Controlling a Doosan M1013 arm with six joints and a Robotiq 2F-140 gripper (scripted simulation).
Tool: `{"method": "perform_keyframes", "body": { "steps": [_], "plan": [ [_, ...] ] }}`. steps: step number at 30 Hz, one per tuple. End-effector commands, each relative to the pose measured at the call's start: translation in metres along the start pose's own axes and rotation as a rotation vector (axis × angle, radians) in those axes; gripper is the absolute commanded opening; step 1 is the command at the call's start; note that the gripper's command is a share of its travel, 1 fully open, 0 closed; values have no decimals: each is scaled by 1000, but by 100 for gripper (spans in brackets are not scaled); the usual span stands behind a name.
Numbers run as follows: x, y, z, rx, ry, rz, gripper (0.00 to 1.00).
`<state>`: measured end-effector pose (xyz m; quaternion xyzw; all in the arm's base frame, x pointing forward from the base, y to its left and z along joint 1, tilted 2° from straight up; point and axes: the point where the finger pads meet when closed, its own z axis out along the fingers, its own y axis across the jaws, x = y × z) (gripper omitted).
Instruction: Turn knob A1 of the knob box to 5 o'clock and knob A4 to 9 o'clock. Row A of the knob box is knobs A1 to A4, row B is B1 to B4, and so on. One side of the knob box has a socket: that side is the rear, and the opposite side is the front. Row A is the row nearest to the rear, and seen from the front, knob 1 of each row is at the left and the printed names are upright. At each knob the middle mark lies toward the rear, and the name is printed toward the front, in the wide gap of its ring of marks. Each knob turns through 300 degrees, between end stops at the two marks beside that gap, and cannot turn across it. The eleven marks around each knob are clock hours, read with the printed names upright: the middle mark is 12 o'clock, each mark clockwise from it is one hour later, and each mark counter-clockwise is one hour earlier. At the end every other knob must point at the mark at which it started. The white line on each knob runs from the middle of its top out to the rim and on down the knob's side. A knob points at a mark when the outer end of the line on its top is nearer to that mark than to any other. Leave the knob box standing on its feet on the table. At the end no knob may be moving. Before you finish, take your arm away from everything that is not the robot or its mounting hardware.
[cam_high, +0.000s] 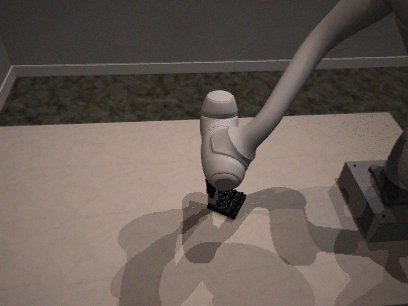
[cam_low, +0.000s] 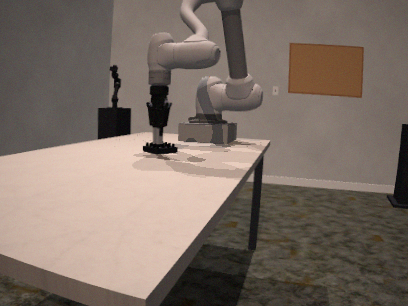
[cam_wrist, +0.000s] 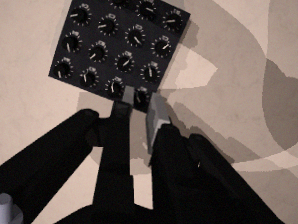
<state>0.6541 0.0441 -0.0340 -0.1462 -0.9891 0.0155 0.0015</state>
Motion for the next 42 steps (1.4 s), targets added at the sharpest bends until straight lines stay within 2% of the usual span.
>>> {"method": "perform_keyframes", "body": {
  "steps": [1, 17, 42],
  "plan": [
    [0, 0, 2, 0, 0, 0, 12],
    [0, 0, 11, 0, 0, 0, 12],
    [0, 0, 12, 0, 0, 0, 12]
  ]
}}
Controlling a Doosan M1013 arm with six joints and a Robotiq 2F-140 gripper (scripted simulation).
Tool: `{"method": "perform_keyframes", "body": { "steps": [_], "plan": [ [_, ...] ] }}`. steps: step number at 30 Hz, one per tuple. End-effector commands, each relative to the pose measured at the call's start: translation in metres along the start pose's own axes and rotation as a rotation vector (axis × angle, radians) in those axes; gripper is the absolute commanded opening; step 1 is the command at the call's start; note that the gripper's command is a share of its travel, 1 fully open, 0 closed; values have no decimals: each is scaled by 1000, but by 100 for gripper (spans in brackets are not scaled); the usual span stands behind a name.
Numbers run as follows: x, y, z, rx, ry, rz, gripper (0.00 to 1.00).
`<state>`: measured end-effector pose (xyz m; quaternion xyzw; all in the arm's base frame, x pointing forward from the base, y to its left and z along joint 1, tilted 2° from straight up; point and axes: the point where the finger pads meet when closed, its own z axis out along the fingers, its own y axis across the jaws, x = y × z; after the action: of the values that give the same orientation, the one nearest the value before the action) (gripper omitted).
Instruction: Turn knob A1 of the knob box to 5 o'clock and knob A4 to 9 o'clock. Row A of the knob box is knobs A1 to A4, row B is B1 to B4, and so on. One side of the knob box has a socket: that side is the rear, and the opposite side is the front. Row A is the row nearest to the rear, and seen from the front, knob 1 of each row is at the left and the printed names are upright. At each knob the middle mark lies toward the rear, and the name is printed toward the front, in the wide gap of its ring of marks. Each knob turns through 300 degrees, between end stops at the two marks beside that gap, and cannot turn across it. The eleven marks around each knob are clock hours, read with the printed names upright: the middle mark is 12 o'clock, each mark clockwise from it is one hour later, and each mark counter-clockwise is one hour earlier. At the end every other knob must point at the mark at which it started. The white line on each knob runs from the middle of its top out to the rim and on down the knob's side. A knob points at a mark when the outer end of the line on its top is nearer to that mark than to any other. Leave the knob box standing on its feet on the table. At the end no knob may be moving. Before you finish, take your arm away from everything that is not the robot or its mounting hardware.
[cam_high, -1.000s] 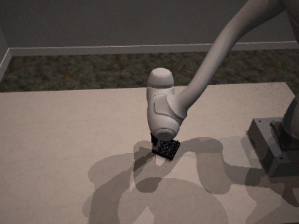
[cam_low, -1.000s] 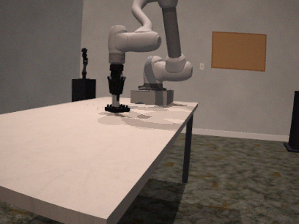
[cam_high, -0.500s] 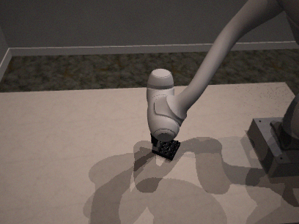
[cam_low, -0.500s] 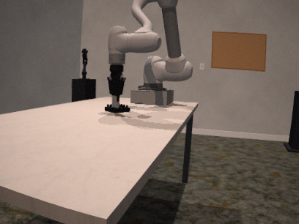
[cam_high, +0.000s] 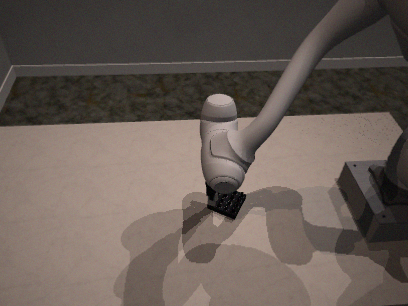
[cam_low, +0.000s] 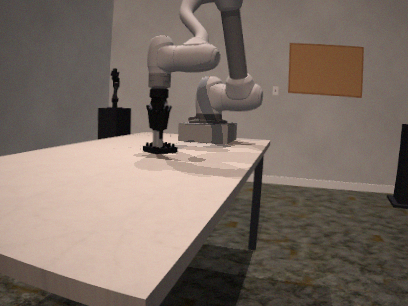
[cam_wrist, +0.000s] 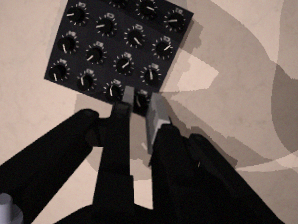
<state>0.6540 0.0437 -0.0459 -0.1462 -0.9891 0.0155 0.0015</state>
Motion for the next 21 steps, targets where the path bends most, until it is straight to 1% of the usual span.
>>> {"method": "perform_keyframes", "body": {
  "steps": [1, 14, 15, 21],
  "plan": [
    [0, 0, 0, 0, 0, 0, 12],
    [0, 0, 0, 0, 0, 0, 12],
    [0, 0, 0, 0, 0, 0, 5],
    [0, 0, 0, 0, 0, 0, 5]
  ]
}}
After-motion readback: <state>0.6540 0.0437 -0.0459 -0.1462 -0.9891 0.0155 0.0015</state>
